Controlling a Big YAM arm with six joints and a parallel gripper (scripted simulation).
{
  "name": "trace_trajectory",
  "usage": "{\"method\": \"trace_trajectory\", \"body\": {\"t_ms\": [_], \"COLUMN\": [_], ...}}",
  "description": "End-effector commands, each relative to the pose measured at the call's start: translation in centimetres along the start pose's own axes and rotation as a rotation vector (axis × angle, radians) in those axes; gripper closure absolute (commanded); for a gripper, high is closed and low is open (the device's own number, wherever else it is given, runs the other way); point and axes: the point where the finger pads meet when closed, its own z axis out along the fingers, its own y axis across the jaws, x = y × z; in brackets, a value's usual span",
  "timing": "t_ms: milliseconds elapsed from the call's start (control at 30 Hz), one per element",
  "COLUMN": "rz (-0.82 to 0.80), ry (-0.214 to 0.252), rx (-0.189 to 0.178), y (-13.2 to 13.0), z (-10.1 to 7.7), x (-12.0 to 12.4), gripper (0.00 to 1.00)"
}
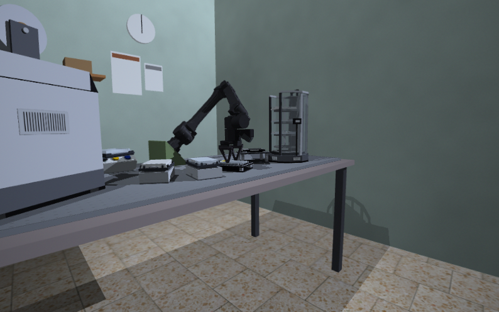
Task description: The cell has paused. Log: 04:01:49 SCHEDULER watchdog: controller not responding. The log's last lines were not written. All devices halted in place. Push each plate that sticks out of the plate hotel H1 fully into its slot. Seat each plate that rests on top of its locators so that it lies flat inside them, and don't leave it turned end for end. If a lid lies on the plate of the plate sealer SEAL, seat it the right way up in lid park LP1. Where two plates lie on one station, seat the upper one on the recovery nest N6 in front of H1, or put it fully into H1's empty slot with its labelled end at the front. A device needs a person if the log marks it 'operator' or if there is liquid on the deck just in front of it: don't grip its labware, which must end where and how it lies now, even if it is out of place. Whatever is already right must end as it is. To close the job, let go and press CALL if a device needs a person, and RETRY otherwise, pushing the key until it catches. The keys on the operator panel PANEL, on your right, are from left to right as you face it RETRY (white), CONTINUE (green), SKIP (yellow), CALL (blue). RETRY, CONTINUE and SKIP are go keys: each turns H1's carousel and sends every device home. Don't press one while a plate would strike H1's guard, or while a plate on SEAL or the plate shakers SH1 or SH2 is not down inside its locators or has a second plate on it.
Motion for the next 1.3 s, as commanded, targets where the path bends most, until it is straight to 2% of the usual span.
{"method": "trace_trajectory", "body": {"t_ms": [0,700,733,1267], "rz": [-0.006,-0.012,-0.012,-0.012], "ry": [0.016,0.01,0.01,0.01], "rx": [-0.008,-0.005,-0.005,-0.005], "y": [0.43,0.44,0.44,0.43], "z": [1.03,0.81,0.81,0.81], "x": [-0.66,-1.19,-1.19,-1.18], "gripper": [0.18,0.18,0.0,0.0]}}
